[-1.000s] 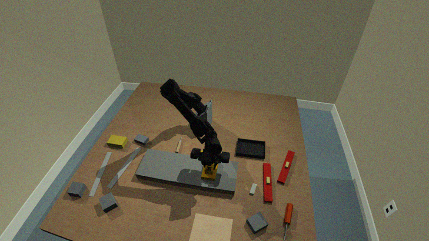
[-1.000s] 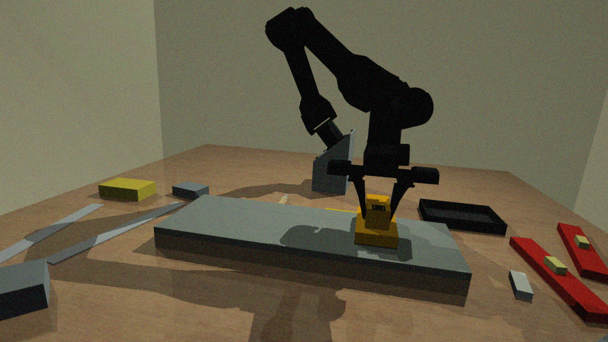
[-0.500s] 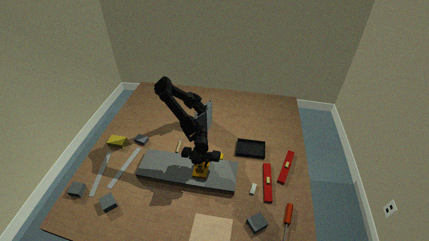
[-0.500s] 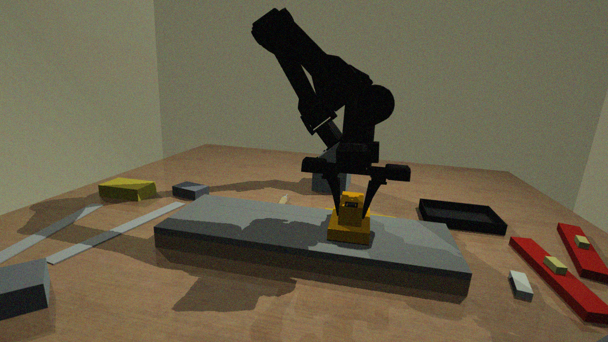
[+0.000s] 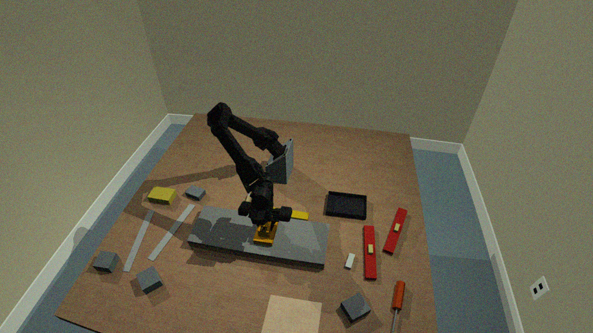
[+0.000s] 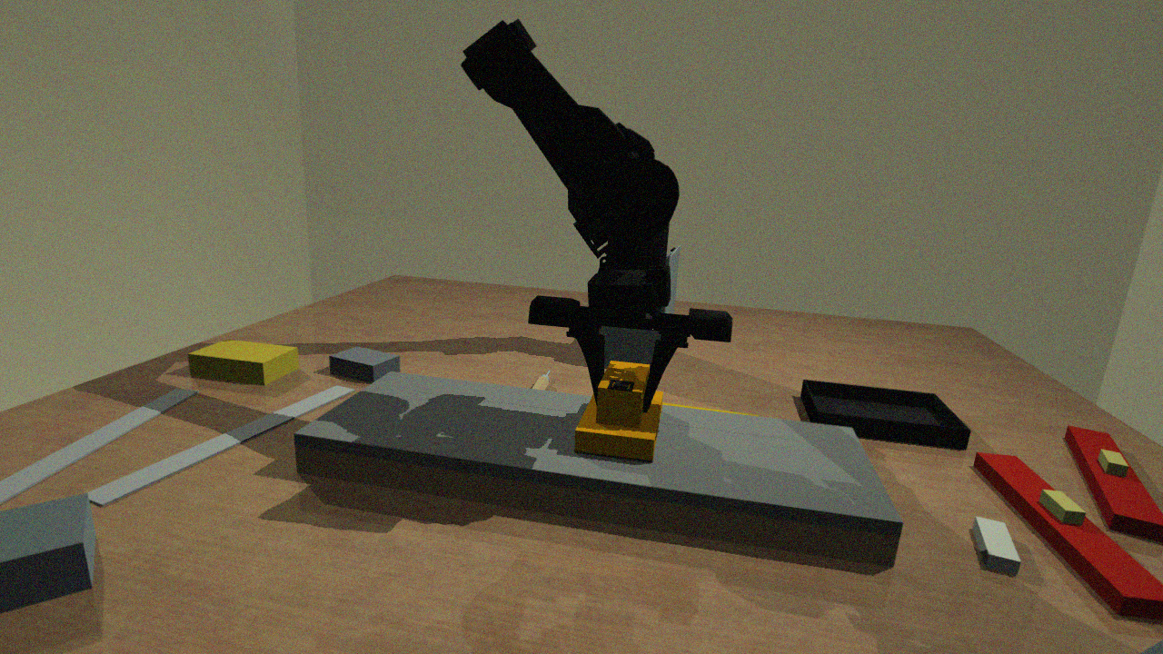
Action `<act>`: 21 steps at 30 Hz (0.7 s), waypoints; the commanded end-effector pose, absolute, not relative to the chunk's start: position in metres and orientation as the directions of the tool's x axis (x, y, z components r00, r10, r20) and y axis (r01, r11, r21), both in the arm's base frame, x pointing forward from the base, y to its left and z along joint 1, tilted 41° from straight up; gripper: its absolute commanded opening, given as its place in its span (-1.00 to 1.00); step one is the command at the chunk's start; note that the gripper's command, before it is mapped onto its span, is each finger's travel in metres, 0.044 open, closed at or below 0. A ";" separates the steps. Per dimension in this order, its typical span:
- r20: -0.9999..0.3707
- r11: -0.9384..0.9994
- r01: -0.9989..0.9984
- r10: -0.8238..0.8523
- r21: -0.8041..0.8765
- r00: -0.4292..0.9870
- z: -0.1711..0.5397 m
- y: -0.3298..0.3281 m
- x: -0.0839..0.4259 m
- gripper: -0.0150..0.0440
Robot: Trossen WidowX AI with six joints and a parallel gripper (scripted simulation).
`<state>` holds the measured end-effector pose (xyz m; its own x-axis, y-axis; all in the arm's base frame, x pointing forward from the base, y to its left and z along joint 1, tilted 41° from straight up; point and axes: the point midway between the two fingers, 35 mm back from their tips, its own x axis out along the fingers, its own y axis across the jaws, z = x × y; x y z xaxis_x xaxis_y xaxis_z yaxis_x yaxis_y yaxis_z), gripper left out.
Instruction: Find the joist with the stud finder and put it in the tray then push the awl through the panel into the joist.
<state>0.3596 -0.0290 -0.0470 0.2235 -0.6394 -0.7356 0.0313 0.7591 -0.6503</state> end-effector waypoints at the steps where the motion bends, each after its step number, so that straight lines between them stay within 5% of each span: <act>1: -0.728 0.752 0.045 -0.649 -0.657 0.222 -0.036 -0.043 0.359 -0.49; 21: -0.725 0.750 0.045 -0.652 -0.660 0.222 0.005 -0.090 0.357 -0.49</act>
